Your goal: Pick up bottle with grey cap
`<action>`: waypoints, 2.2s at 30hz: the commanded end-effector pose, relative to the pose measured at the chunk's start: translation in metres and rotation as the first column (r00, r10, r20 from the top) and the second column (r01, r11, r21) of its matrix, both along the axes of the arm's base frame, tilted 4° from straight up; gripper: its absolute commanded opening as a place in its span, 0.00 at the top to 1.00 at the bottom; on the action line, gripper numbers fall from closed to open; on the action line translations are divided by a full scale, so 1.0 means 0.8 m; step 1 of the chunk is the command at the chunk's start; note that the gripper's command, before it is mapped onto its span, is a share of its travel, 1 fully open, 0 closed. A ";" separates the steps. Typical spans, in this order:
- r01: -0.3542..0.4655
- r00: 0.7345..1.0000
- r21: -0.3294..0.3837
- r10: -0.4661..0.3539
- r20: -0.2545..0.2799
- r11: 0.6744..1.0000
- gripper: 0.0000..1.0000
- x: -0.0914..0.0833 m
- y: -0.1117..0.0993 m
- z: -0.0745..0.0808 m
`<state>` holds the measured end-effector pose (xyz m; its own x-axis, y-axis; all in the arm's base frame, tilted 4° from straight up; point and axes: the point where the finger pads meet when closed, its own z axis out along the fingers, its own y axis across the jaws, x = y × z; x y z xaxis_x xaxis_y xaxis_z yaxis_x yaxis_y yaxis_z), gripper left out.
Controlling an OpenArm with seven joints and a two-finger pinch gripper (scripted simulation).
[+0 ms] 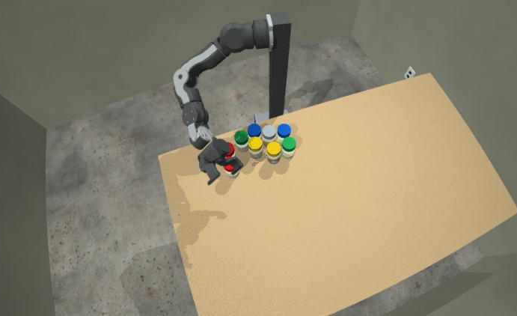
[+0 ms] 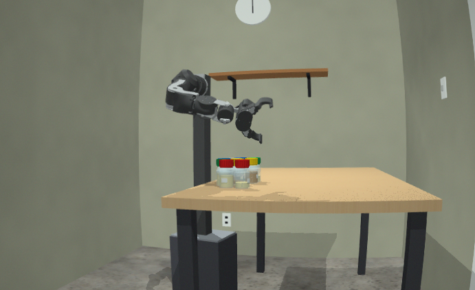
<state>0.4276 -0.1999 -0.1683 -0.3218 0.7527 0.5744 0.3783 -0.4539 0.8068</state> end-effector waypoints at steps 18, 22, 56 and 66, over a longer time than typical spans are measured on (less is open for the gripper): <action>-0.028 1.000 -0.009 0.028 -0.004 1.000 0.55 -0.002 0.007 0.004; -0.140 0.990 -0.045 0.139 -0.039 0.989 0.55 -0.014 0.037 0.009; -0.629 0.776 -0.255 0.574 -0.261 0.735 0.55 -0.099 0.144 0.029; -0.722 0.692 -0.304 0.636 -0.341 0.622 0.55 -0.127 0.159 0.028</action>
